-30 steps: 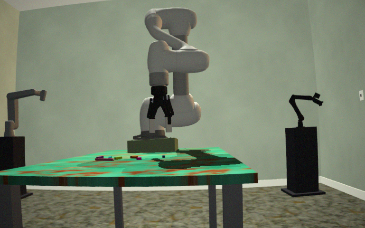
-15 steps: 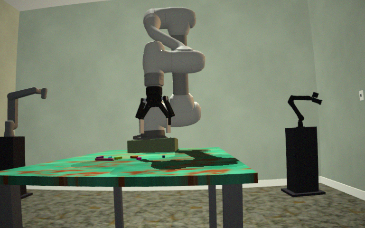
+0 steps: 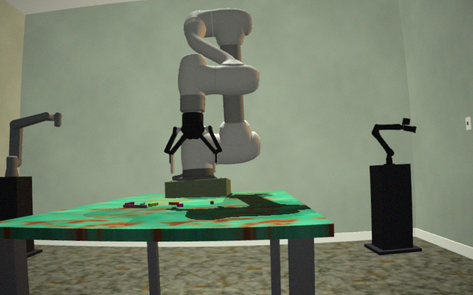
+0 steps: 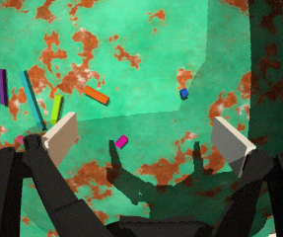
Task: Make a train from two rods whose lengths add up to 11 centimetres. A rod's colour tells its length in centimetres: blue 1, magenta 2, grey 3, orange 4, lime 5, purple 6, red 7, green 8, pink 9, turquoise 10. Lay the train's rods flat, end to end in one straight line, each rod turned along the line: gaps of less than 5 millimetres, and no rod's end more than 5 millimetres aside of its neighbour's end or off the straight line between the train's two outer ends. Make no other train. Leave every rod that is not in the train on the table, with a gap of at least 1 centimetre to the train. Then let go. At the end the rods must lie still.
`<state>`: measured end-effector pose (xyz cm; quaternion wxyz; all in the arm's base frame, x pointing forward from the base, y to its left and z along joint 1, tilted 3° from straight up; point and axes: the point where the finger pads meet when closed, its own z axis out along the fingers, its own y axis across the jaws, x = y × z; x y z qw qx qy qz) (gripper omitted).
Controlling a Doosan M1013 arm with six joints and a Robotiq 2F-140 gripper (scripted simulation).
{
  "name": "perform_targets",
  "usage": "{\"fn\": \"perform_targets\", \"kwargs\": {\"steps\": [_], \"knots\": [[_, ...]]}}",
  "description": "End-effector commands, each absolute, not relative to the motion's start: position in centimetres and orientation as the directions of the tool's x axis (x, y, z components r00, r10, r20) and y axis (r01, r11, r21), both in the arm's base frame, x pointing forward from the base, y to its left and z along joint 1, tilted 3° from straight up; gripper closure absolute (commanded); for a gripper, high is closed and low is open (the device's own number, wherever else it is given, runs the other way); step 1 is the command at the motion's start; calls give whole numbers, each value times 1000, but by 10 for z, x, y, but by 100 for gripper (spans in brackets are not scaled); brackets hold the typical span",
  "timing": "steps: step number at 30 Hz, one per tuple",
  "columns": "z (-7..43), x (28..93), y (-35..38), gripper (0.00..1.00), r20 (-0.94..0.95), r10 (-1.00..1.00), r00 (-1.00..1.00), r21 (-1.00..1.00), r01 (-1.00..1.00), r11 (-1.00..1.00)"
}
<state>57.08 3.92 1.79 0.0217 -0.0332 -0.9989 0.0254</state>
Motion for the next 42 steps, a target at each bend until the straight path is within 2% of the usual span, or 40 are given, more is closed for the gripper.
{"fn": "perform_targets", "kwargs": {"steps": [1,14,16,17,28,33,34,42], "knots": [[18,572,31,0,51,-99,-994,-28,-100,995],[16,574,9,0,57,-469,-881,-7,-470,882],[16,574,9,0,57,-469,-881,-7,-470,882],[16,574,4,0,58,-547,-835,-2,-548,837],[15,575,-14,0,55,-784,-618,17,-785,620],[15,575,-19,0,53,-838,-543,22,-838,545],[15,575,-24,0,51,-884,-466,26,-884,467],[14,575,-37,0,44,-967,-251,37,-967,252]]}}
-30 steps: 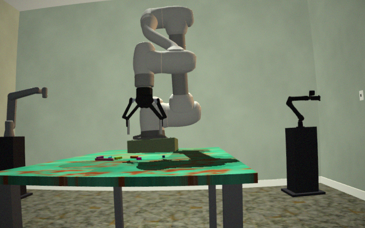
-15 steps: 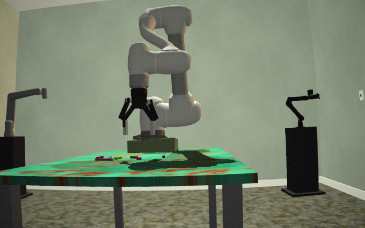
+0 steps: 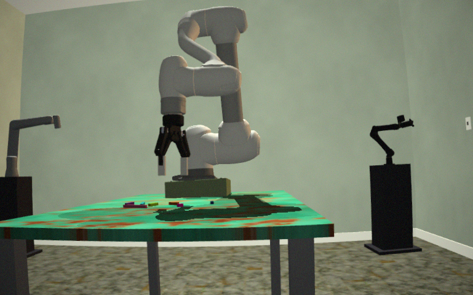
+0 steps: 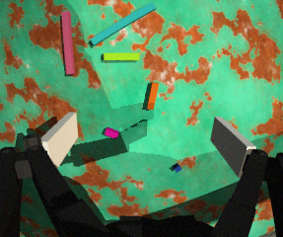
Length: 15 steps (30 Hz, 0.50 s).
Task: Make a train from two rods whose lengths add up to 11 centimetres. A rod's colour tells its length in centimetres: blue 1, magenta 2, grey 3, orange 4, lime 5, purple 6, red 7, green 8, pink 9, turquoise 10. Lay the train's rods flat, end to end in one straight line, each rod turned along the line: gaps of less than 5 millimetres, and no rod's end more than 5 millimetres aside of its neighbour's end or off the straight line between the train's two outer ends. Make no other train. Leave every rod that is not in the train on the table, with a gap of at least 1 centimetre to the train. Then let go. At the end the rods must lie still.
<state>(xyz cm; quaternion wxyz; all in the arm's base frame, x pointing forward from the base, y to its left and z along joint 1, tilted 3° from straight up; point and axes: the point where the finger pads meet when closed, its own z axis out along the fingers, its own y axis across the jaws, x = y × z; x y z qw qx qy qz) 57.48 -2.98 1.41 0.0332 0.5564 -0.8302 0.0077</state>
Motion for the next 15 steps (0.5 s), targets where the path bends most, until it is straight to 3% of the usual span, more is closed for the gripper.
{"fn": "perform_targets", "kwargs": {"steps": [1,15], "knots": [[14,575,-39,0,43,-974,-221,39,-974,223],[13,574,-62,0,24,-982,189,53,-981,-188]]}}
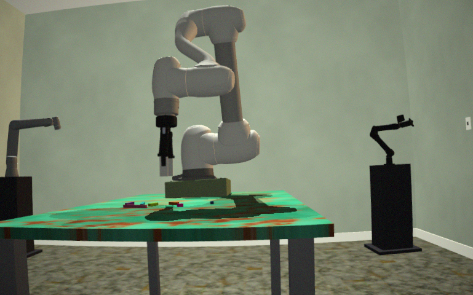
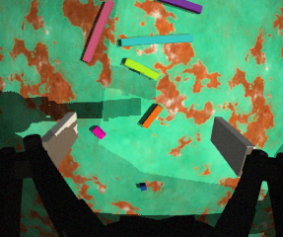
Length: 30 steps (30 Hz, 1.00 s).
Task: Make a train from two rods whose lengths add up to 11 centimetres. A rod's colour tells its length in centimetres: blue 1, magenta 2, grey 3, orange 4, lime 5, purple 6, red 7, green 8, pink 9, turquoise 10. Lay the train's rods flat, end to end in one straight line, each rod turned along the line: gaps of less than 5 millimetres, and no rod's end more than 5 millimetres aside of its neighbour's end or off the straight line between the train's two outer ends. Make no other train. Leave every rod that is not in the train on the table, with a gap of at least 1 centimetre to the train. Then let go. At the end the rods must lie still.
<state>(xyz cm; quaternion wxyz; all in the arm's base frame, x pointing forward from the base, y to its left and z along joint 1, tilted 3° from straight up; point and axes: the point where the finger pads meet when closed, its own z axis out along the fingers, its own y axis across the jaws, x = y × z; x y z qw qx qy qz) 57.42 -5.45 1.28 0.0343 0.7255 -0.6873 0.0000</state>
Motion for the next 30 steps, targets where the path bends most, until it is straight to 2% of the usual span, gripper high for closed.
{"fn": "perform_targets", "kwargs": {"steps": [1,8,10,11,18,27,30], "knots": [[12,574,-63,0,22,-975,219,53,-975,-218],[12,573,-75,0,10,-907,421,57,-906,-420],[12,573,-75,0,10,-907,421,57,-906,-420],[12,573,-80,0,5,-867,498,58,-866,-496],[11,571,-91,0,-7,-749,663,58,-747,-662],[10,570,-103,0,-19,-591,807,55,-589,-806],[10,569,-111,0,-26,-474,880,52,-472,-880]]}}
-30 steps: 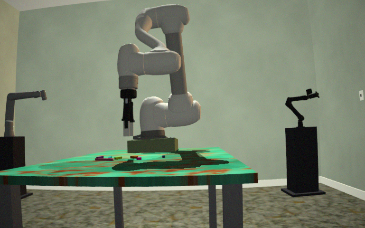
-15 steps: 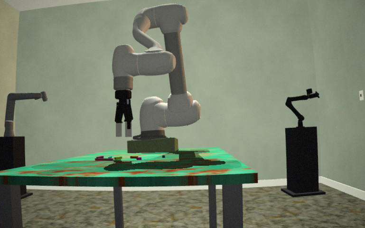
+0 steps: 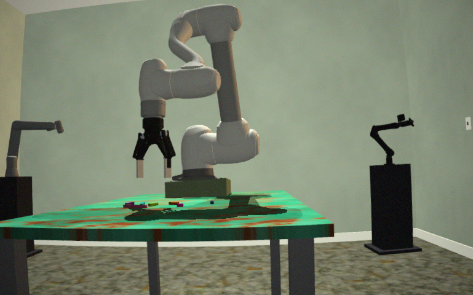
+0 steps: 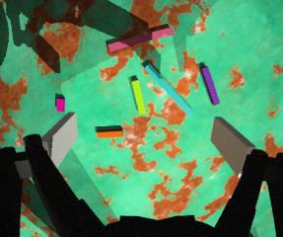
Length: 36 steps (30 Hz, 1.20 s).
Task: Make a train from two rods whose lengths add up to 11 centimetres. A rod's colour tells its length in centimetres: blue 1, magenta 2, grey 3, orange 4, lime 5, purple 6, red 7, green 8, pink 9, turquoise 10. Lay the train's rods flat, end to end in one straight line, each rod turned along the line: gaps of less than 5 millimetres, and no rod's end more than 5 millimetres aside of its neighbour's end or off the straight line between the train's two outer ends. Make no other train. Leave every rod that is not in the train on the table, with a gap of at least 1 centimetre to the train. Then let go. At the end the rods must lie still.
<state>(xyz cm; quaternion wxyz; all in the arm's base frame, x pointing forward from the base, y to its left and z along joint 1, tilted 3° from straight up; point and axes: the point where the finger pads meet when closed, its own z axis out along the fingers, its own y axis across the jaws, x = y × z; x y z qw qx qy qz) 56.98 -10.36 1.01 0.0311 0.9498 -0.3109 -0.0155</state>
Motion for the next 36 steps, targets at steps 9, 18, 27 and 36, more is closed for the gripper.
{"fn": "perform_targets", "kwargs": {"steps": [9,18,27,36], "knots": [[9,567,-126,0,-39,-220,975,43,-218,-975],[8,564,-139,0,-49,15,999,33,16,-999],[8,563,-147,0,-53,160,986,25,161,-987],[8,562,-147,85,-53,169,984,25,171,-985]]}}
